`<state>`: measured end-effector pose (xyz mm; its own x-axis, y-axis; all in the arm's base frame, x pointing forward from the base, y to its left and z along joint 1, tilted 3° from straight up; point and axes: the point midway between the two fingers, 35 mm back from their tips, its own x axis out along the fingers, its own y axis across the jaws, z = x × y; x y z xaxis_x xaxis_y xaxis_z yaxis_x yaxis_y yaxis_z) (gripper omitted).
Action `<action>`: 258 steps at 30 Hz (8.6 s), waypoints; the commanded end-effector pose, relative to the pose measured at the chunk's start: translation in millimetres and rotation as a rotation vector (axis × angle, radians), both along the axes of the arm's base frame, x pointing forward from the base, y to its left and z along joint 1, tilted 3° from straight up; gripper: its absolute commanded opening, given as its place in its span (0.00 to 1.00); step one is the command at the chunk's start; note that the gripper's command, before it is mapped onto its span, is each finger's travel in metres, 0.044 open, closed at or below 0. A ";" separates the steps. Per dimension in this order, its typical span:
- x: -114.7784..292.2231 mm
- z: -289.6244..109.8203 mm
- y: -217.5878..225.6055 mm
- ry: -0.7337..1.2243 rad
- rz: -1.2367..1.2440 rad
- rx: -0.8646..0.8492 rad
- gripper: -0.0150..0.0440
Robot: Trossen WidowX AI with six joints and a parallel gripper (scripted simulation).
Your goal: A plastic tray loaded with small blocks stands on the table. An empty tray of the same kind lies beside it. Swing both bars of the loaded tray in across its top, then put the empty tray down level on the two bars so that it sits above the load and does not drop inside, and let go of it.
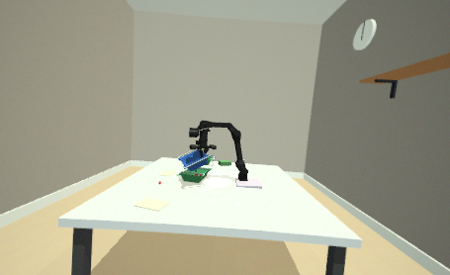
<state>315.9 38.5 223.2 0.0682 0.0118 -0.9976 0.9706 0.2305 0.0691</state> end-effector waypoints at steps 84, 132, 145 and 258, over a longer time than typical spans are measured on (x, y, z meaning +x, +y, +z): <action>-4.5 -4.4 -102.7 -0.021 -0.358 0.022 0.25; -9.1 -55.9 -95.5 -0.010 -0.555 0.035 0.25; -13.0 -63.8 -90.5 -0.009 -0.558 0.036 0.25; -18.4 -80.0 -81.0 -0.008 -0.558 0.037 0.25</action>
